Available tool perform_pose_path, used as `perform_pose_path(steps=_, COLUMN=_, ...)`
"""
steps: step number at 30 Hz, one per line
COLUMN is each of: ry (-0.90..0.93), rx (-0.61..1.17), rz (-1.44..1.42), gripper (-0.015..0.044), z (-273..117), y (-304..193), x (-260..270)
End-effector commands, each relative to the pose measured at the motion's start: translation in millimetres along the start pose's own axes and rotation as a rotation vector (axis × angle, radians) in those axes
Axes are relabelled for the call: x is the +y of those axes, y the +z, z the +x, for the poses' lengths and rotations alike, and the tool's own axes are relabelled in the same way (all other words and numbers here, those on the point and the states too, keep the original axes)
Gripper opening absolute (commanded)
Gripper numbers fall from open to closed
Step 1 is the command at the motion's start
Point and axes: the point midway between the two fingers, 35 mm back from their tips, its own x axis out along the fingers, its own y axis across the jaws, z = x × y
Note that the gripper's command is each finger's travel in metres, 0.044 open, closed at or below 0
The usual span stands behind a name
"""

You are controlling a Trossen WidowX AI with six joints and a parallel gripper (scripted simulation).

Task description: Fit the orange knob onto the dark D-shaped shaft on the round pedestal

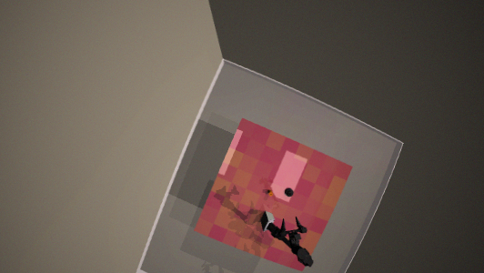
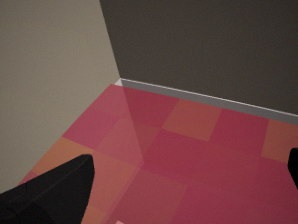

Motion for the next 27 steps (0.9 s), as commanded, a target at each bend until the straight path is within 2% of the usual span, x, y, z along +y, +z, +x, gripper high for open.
perform_pose_path(steps=1, ry=-0.039, rx=0.2, rz=0.062, gripper=0.044, z=54.0, y=-44.2, x=7.2)
perform_pose_path(steps=9, ry=-0.173, rx=0.619, rz=0.242, gripper=0.044, z=135.2, y=-158.6, x=5.5)
perform_pose_path(steps=17, ry=-0.367, rx=1.028, rz=0.416, gripper=0.044, z=161.4, y=-285.5, x=-0.2)
perform_pose_path(steps=23, ry=-0.385, rx=1.06, rz=0.428, gripper=0.044, z=167.1, y=-296.4, x=6.4)
perform_pose_path(steps=27, ry=-0.386, rx=1.06, rz=0.428, gripper=0.044, z=184.5, y=-324.0, x=6.3)
